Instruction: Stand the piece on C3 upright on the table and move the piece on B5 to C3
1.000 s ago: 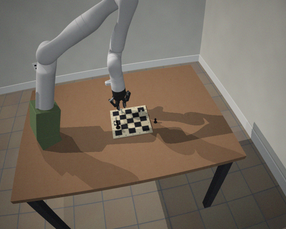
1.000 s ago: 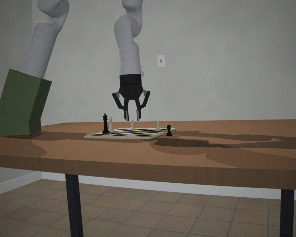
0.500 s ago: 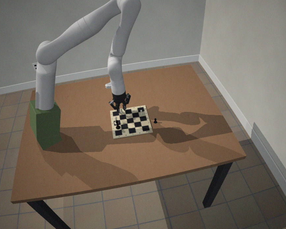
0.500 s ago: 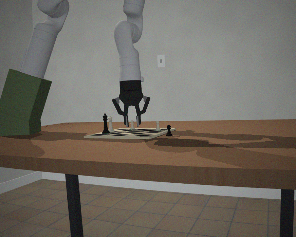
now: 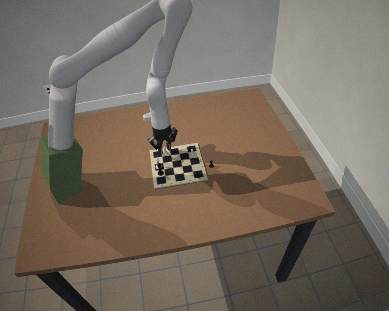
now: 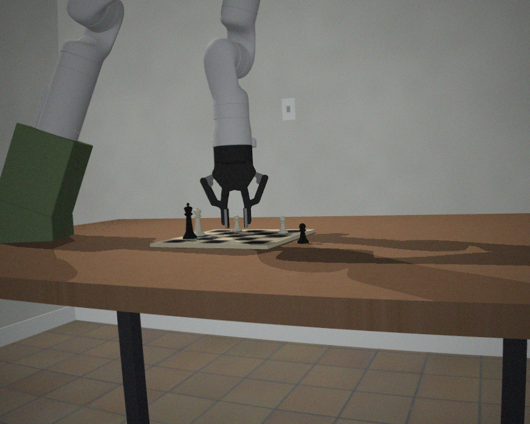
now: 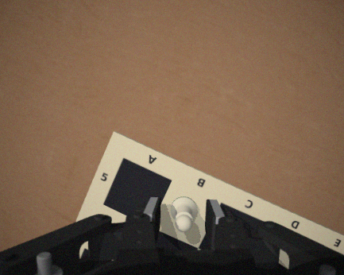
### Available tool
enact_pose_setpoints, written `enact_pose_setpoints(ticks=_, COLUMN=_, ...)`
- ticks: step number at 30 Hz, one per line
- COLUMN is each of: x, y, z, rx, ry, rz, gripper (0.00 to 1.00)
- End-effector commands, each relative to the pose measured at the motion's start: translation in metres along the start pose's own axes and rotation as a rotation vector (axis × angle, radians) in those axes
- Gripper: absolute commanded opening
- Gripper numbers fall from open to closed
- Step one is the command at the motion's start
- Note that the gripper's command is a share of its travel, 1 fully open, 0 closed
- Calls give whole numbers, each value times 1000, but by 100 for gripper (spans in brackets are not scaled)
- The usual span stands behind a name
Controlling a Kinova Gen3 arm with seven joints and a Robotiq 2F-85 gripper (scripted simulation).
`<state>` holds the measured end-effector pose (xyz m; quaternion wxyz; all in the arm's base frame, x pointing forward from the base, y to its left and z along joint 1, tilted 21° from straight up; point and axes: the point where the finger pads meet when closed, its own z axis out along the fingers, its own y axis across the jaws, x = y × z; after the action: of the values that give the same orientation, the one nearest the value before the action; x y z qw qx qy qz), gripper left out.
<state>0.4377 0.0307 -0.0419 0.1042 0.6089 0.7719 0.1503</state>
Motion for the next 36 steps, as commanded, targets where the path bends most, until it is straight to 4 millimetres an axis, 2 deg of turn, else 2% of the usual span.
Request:
enact_pose_setpoints(ticks=1, x=0, y=0, z=0, rx=-1, ry=0, rz=0, gripper=34)
enact_pose_setpoints(ticks=21, x=0, y=0, z=0, rx=-1, ry=0, rz=0, gripper=34)
enact_pose_setpoints(ticks=22, x=0, y=0, z=0, rx=-1, ry=0, rz=0, gripper=0)
enact_pose_setpoints(ticks=36, x=0, y=0, z=0, rx=-1, ry=0, rz=0, gripper=0)
